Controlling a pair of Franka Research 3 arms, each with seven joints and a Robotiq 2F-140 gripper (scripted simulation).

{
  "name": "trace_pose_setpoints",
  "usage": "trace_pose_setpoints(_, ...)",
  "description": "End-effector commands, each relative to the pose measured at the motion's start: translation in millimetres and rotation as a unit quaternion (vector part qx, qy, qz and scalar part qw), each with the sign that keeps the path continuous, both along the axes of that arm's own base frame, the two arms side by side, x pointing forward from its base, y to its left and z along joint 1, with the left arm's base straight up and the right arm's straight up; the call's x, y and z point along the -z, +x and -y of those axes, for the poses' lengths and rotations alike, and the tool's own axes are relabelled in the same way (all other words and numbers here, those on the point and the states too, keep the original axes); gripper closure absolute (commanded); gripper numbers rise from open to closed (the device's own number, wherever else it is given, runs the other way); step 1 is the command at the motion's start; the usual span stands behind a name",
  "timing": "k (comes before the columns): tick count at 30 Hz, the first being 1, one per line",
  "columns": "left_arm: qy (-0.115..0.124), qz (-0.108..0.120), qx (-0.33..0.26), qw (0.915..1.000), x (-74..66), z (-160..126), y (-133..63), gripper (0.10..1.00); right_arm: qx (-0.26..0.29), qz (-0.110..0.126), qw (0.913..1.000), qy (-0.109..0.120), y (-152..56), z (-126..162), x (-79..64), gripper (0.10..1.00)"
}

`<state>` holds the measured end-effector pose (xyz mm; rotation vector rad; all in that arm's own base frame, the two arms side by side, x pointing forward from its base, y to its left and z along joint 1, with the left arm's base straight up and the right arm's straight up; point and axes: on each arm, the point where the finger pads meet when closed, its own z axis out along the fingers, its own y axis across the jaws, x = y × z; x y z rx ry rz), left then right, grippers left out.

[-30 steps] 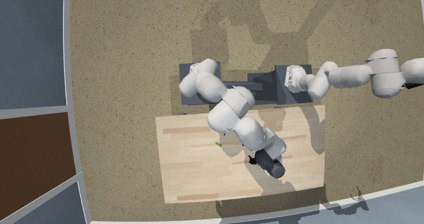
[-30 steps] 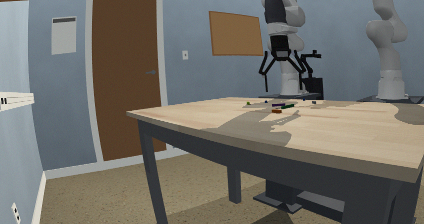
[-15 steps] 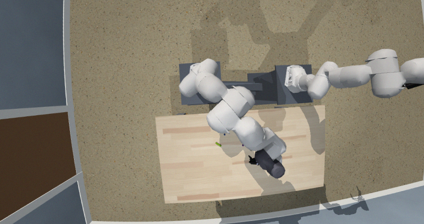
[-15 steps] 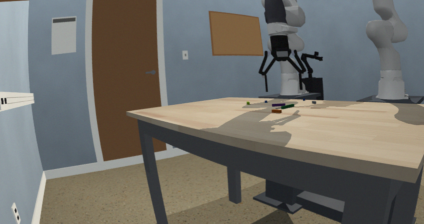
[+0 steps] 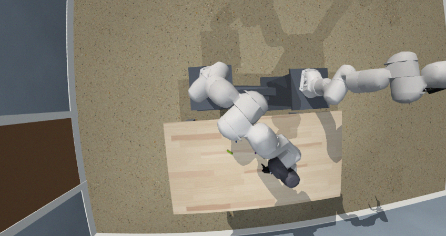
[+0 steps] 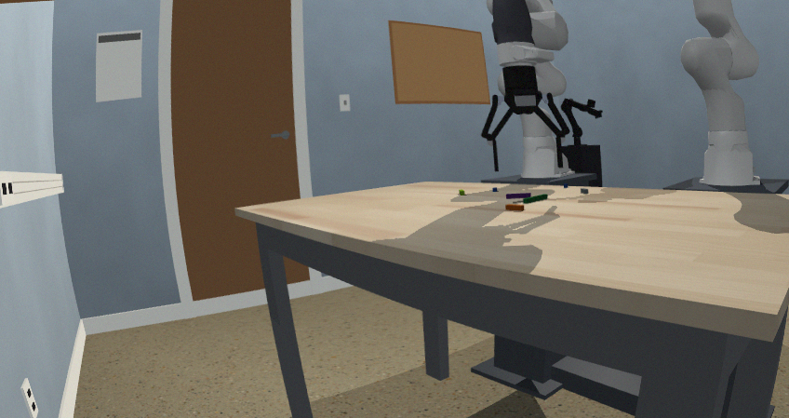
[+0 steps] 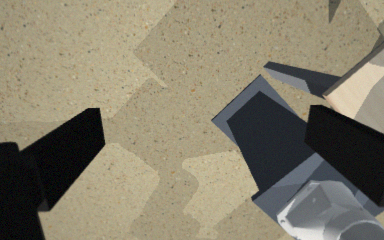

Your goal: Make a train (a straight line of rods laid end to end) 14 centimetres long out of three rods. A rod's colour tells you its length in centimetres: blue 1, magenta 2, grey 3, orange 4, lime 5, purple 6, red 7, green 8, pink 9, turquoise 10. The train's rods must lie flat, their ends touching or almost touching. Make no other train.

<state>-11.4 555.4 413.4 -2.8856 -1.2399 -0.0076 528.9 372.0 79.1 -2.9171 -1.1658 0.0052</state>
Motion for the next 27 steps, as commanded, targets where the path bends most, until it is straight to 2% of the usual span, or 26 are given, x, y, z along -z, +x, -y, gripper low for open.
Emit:
trace_pose_setpoints(1,-0.001,-0.002,0.001,1.0,0.4,1.0,-1.6,0.098,-0.003,0.002,1.0,0.0,1.2,0.3,-0.9,0.098)
trace_pose_setpoints(19,-0.001,-0.002,0.001,1.0,0.4,1.0,-1.6,0.098,0.004,0.002,1.0,0.0,1.2,0.3,-0.9,0.098)
trace_pose_setpoints(23,-0.001,-0.002,0.001,1.0,0.4,1.0,-1.6,0.098,0.05,0.002,0.9988,0.0,1.1,0.4,-0.9,0.098)
trace_pose_setpoints(27,-0.001,-0.002,0.001,1.0,0.4,1.0,-1.6,0.098,0.117,0.002,0.9931,0.0,1.1,0.5,-0.9,0.098)
